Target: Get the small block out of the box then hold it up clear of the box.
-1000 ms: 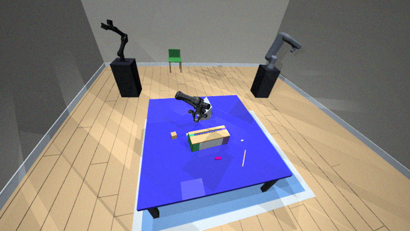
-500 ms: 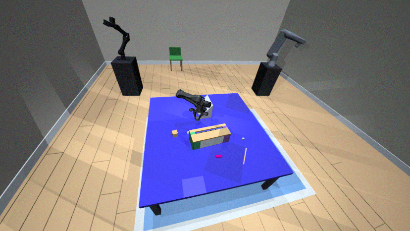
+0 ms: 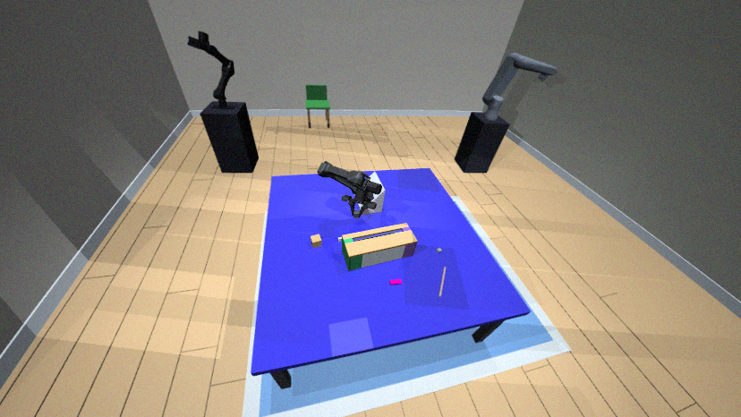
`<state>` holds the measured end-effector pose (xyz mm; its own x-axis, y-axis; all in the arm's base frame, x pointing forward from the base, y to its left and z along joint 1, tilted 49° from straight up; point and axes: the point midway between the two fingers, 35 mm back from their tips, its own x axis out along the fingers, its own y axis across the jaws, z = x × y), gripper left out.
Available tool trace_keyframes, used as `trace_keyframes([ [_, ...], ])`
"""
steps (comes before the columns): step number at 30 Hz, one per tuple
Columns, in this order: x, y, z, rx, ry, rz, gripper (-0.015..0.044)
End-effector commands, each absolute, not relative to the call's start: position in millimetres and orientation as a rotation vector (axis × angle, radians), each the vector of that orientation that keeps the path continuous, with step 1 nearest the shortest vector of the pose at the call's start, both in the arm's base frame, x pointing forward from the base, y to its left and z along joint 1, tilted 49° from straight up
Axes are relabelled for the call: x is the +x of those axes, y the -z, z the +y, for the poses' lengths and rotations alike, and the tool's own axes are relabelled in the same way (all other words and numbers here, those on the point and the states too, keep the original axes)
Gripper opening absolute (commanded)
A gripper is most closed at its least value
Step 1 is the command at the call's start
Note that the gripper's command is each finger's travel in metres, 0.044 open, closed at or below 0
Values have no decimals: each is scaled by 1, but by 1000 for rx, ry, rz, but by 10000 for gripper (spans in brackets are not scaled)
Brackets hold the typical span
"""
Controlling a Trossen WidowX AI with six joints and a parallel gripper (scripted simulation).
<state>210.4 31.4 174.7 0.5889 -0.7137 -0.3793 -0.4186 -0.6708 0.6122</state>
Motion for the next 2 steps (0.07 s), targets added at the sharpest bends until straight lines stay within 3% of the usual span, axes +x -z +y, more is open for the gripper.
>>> trace_keyframes([
  [1, 211, -176, 33, 2357, 845, -898, 0],
  [2, 211, -176, 33, 2357, 845, -898, 0],
])
